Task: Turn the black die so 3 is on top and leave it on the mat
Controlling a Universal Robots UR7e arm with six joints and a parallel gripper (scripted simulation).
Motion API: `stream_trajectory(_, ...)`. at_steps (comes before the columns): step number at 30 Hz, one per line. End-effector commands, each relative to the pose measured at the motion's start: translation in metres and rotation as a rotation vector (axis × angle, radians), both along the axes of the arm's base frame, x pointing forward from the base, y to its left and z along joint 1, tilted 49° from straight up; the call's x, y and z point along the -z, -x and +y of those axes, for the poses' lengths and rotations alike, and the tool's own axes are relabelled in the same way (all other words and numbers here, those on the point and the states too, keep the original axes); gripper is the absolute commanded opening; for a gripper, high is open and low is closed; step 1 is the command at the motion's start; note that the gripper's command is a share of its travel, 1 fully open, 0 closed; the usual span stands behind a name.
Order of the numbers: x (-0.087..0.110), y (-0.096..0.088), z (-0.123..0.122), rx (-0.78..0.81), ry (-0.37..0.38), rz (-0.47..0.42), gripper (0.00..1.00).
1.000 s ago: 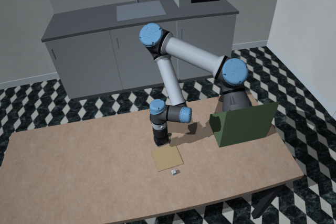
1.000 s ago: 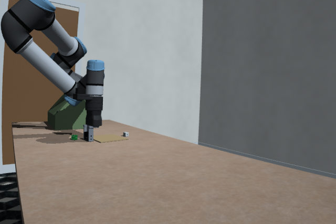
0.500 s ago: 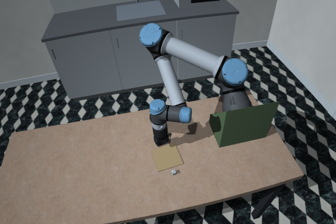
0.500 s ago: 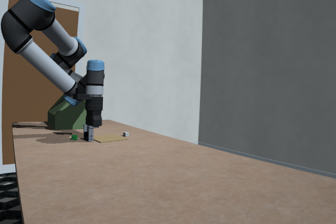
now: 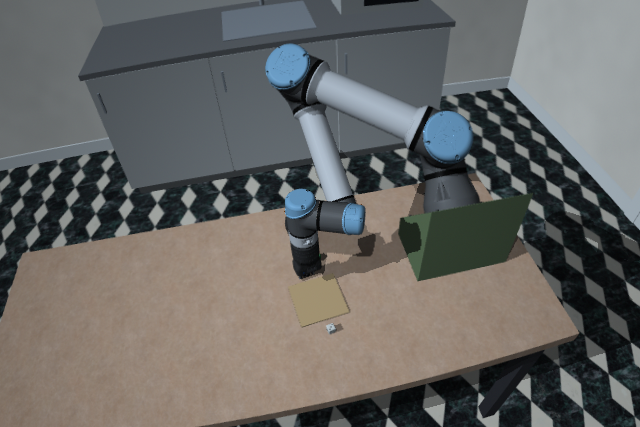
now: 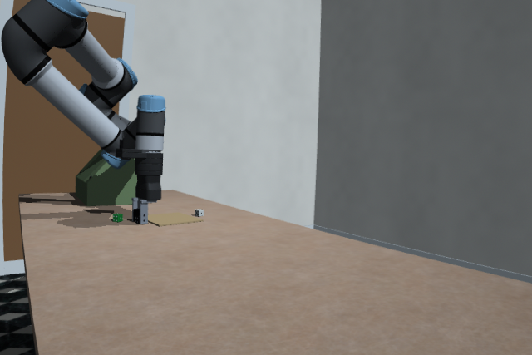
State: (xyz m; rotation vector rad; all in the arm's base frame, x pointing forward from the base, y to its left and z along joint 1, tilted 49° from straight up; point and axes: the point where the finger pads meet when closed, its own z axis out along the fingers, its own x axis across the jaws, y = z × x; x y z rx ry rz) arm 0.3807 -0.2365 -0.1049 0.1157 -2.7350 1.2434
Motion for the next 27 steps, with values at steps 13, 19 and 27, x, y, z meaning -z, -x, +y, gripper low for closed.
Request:
stream_trajectory(13,-0.0003,-0.0003,0.0002,-0.001,0.000,-0.001,0.40)
stream_trajectory(19,-0.0003,-0.0003,0.0002,-0.001,0.000,-0.001,0.40)
stream_trajectory(27,-0.0003,-0.0003,0.0002,-0.001,0.000,-0.001,0.40)
